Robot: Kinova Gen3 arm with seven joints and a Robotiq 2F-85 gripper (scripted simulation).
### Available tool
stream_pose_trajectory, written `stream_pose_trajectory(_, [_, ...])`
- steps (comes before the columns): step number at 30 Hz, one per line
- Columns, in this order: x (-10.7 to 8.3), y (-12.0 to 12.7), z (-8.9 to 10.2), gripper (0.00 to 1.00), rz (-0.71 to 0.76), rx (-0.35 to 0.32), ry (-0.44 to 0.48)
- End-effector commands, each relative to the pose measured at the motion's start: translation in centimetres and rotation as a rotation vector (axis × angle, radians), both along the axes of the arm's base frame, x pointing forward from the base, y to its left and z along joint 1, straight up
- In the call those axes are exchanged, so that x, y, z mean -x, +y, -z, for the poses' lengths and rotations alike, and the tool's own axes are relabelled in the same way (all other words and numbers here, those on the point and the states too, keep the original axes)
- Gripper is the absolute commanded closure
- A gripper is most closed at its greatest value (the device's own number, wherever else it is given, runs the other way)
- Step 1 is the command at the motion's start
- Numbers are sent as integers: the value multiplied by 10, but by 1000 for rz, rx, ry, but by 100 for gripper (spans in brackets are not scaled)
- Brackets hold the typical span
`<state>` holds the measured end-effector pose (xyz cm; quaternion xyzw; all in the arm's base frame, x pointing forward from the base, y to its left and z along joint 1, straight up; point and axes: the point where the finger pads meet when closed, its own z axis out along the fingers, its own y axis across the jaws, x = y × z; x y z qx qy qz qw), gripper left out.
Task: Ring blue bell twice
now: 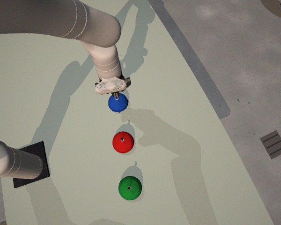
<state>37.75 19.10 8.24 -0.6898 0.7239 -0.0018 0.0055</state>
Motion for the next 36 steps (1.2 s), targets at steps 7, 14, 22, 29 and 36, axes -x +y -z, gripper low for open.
stream_pose_trajectory(7, [2,0,8,100,3,0,6])
stream_pose_trajectory(14, [2,0,8,100,3,0,6])
stream_pose_trajectory(22, [2,0,8,100,3,0,6])
stream_pose_trajectory(29, [2,0,8,100,3,0,6])
stream_pose_trajectory(36, [2,0,8,100,3,0,6])
